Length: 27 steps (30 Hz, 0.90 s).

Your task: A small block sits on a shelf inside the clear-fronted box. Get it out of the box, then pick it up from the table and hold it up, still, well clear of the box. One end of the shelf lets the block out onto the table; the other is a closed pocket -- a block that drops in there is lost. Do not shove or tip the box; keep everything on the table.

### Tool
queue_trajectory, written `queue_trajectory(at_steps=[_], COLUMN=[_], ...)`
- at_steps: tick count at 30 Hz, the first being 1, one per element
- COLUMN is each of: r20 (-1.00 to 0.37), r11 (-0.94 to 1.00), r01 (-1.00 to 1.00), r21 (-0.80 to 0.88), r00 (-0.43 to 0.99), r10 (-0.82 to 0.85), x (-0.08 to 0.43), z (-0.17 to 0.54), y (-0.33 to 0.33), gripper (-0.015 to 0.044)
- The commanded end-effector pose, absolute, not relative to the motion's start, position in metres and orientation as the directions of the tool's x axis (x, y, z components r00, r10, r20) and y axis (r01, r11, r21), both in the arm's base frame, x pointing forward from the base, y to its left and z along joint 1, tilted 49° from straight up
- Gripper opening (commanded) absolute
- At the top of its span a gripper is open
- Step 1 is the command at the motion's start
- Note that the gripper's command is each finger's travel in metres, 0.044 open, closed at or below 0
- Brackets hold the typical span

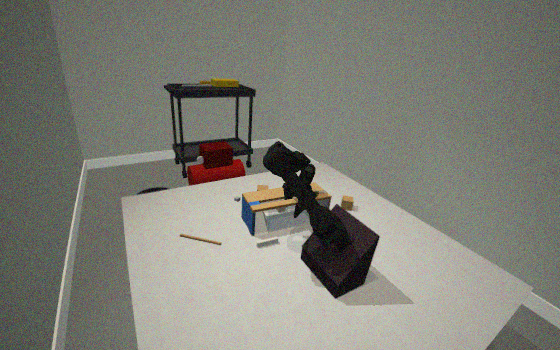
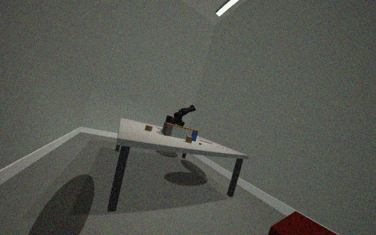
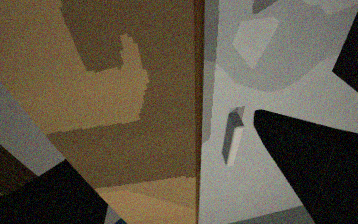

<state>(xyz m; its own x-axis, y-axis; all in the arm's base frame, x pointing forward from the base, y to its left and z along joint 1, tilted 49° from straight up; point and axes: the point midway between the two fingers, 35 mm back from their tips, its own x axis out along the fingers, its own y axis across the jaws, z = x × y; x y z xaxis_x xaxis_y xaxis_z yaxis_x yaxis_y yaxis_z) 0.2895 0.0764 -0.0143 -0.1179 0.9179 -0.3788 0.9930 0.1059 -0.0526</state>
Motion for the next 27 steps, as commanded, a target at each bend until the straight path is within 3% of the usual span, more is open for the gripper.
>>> queue_trajectory(at_steps=[1,27], r20=[-0.375,-0.373], r11=[0.104,0.104], r01=[0.993,0.993], r21=[-0.048,-0.049], r00=[-0.115,-0.115], r10=[0.920,0.921], x=[0.289,0.288], z=[-0.009,0.022], y=[0.082,0.109], gripper=[0.0400,0.0400])
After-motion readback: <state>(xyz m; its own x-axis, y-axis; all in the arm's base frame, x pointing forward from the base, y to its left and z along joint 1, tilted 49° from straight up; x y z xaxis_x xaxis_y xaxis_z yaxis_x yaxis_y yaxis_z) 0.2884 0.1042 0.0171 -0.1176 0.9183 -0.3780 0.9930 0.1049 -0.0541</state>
